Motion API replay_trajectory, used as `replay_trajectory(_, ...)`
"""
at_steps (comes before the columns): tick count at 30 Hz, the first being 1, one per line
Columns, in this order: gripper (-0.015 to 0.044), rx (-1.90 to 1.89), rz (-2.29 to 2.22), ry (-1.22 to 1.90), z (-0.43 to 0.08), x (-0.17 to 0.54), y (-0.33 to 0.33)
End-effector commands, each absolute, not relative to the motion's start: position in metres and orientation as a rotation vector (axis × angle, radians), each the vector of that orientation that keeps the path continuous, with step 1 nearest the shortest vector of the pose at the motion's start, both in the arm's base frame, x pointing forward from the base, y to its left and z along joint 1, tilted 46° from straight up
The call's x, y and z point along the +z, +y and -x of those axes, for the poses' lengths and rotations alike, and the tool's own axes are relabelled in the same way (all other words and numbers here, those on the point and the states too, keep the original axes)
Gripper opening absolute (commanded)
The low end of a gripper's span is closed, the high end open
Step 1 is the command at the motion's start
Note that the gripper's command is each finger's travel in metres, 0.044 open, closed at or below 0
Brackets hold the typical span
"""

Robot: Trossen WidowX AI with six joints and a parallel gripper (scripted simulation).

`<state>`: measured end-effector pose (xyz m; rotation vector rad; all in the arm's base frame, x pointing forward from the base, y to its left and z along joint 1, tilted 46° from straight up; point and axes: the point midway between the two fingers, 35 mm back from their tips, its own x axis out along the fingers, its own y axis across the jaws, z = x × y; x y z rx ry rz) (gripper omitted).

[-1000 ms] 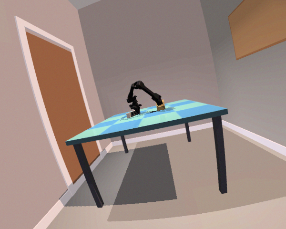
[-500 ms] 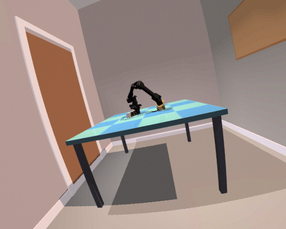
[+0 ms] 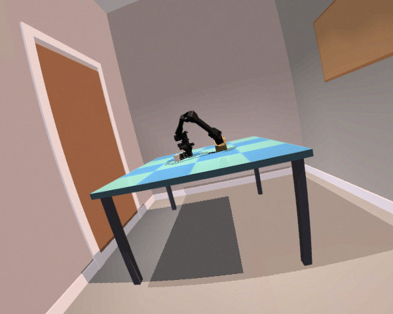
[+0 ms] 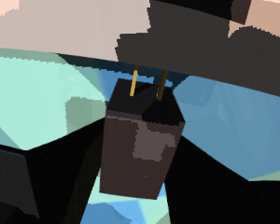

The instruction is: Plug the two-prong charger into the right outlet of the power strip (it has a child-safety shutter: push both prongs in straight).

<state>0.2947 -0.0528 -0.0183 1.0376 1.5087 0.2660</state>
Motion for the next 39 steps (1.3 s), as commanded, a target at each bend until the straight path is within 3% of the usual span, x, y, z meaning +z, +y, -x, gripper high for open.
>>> replay_trajectory(1, 0.0000, 0.265, -1.038, 1.505, -0.2966, -0.0174, -0.0539)
replay_trajectory(39, 0.0000, 0.265, -1.038, 1.505, -0.2981, -0.0178, -0.0547)
